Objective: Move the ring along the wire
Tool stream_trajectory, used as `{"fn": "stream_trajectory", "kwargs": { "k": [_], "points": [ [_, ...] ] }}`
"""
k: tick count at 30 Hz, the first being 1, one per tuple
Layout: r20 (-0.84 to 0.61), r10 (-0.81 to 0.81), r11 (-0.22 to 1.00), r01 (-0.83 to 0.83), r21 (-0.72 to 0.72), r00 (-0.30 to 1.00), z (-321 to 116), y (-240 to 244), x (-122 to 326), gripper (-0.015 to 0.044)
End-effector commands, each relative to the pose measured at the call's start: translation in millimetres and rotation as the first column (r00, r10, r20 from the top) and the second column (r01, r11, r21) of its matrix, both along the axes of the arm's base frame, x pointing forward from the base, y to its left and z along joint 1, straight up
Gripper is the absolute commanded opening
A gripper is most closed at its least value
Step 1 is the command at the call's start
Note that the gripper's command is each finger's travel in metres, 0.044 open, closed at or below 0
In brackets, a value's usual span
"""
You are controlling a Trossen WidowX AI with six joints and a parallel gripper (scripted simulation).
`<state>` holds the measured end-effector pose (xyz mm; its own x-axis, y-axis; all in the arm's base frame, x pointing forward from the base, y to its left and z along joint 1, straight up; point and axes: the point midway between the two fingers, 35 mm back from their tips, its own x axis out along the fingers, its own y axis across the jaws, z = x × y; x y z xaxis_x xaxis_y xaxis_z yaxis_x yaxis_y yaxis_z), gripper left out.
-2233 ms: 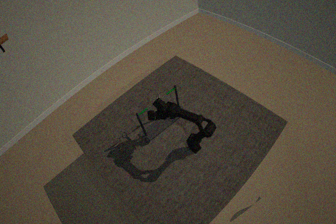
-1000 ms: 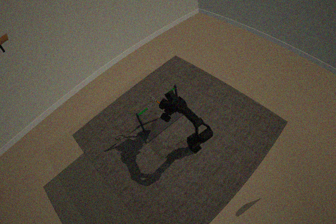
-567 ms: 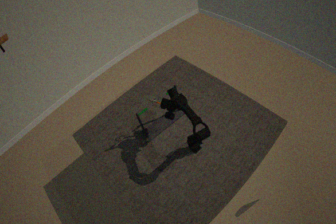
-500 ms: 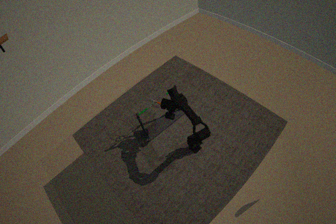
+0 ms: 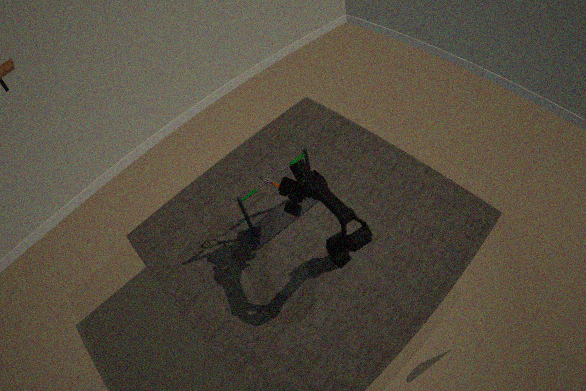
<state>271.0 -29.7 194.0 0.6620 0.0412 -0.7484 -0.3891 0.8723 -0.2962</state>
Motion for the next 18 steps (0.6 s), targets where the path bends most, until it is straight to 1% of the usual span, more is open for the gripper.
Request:
{"fn": "stream_trajectory", "kwargs": {
  "k": [1, 15, 18],
  "points": [
    [0.019, -0.046, 0.998, 0.045, 0.054, 0.999, -4, 11, -3, -0.015],
    [0.216, -0.198, 0.944, 0.128, 0.303, 0.956, -30, 55, 14, -0.015],
    [0.234, -0.234, 0.927, 0.145, 0.345, 0.944, -33, 64, 16, -0.015]
  ]
}}
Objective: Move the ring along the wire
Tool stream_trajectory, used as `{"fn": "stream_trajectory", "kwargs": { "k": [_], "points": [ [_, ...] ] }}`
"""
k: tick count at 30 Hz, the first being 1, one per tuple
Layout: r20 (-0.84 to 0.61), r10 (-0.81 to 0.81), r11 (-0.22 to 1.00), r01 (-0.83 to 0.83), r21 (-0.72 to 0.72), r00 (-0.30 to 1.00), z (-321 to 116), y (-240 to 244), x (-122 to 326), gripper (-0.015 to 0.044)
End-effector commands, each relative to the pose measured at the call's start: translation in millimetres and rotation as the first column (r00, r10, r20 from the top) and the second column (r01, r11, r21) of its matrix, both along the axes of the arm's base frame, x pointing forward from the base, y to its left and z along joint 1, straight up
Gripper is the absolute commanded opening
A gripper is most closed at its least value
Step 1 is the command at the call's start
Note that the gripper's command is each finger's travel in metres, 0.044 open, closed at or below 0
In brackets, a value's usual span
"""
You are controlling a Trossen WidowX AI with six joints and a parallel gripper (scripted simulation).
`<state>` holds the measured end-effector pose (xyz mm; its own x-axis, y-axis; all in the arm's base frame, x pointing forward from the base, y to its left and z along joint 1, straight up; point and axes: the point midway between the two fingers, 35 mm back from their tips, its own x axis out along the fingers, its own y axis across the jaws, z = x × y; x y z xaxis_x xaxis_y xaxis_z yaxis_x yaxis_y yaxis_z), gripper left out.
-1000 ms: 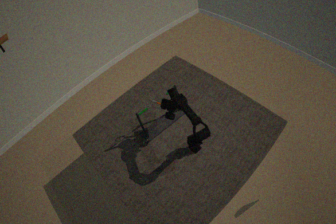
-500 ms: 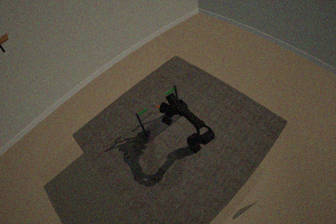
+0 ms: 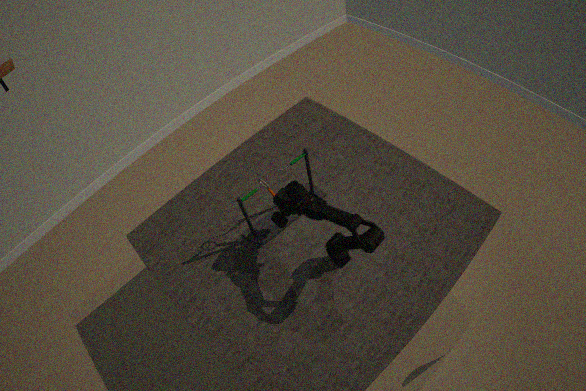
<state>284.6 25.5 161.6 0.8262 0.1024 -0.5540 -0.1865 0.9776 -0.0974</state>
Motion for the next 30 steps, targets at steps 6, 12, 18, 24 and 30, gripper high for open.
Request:
{"fn": "stream_trajectory", "kwargs": {
  "k": [6, 12, 18, 24, 30],
  "points": [
    [0.059, -0.087, 0.99, 0.08, 0.112, 0.994, -2, 26, 3, -0.015],
    [0.062, -0.119, 0.983, 0.108, 0.148, 0.991, -2, 38, 4, -0.015],
    [0.063, -0.132, 0.98, 0.12, 0.162, 0.989, -2, 46, 4, -0.015],
    [0.065, -0.137, 0.978, 0.125, 0.168, 0.988, -2, 53, 4, -0.015],
    [0.067, -0.139, 0.977, 0.126, 0.171, 0.988, -2, 60, 5, -0.015]
  ]
}}
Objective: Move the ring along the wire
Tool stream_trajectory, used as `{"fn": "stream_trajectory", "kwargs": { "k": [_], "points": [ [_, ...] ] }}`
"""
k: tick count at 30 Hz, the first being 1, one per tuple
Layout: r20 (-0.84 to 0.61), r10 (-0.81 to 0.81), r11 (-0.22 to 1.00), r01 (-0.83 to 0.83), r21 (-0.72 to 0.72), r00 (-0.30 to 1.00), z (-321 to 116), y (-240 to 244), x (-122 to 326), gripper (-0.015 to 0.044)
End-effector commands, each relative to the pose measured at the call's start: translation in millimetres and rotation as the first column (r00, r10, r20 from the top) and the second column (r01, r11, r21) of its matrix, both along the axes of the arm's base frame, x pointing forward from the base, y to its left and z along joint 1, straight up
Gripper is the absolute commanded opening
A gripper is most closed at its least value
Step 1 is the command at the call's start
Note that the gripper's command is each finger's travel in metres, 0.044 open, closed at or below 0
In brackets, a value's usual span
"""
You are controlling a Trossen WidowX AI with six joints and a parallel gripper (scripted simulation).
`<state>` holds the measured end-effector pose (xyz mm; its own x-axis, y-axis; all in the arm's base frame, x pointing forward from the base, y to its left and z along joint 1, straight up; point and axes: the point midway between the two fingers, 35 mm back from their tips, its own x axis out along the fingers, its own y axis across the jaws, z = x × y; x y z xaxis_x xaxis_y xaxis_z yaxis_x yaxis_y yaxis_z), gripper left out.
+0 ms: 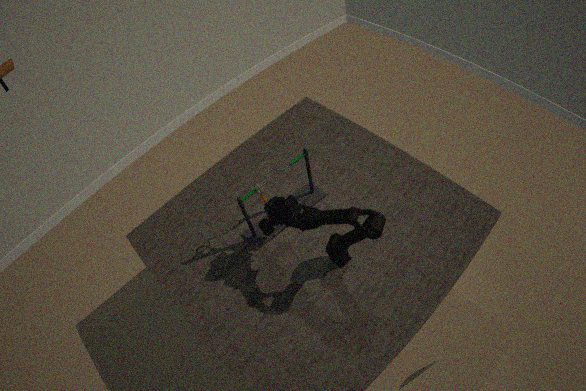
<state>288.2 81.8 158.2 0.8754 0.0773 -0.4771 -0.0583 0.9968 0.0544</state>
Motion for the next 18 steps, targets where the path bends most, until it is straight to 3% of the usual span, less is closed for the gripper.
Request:
{"fn": "stream_trajectory", "kwargs": {
  "k": [1, 18],
  "points": [
    [0.006, -0.007, 1.0, 0.007, 0.005, 1.0, 1, 5, 1, -0.015],
    [0.01, -0.007, 1.0, 0.007, 0.007, 1.0, 2, 22, 2, -0.015]
  ]
}}
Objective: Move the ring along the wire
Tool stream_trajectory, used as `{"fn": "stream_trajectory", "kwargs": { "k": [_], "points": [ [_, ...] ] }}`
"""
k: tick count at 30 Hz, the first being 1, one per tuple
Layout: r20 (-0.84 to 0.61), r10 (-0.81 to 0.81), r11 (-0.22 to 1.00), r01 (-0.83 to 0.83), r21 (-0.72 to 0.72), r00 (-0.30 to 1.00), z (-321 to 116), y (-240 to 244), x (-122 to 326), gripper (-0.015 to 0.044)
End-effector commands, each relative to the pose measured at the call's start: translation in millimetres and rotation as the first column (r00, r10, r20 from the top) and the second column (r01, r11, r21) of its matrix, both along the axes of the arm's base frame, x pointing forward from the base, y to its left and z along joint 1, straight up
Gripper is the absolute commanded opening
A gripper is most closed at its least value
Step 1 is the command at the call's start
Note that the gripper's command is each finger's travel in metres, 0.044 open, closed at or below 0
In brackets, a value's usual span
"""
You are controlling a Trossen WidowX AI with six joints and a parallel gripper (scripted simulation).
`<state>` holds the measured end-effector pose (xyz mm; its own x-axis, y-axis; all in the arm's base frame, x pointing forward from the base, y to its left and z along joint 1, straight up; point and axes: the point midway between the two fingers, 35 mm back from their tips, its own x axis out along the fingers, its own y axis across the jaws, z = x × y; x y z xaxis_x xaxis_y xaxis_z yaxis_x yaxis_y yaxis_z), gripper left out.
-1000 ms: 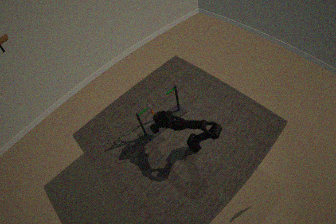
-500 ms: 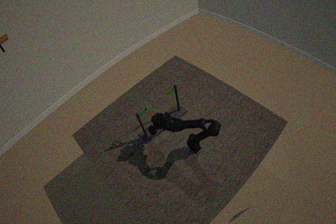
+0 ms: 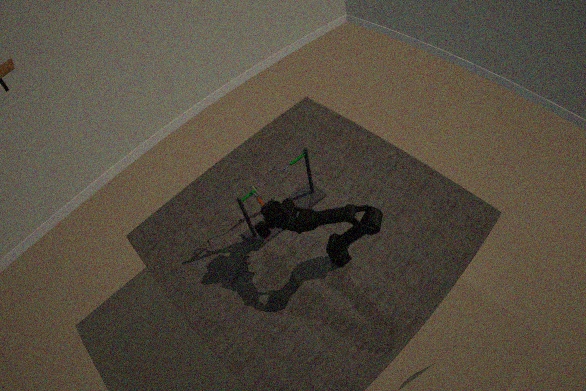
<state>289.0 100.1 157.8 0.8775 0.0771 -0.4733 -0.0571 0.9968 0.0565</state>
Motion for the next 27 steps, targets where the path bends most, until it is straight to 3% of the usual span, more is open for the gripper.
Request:
{"fn": "stream_trajectory", "kwargs": {
  "k": [1, 27],
  "points": [
    [0.007, -0.005, 1.0, 0.005, 0.005, 1.0, 2, 4, 1, -0.015],
    [0.007, -0.005, 1.0, 0.005, 0.005, 1.0, -14, 7, 2, -0.015]
  ]
}}
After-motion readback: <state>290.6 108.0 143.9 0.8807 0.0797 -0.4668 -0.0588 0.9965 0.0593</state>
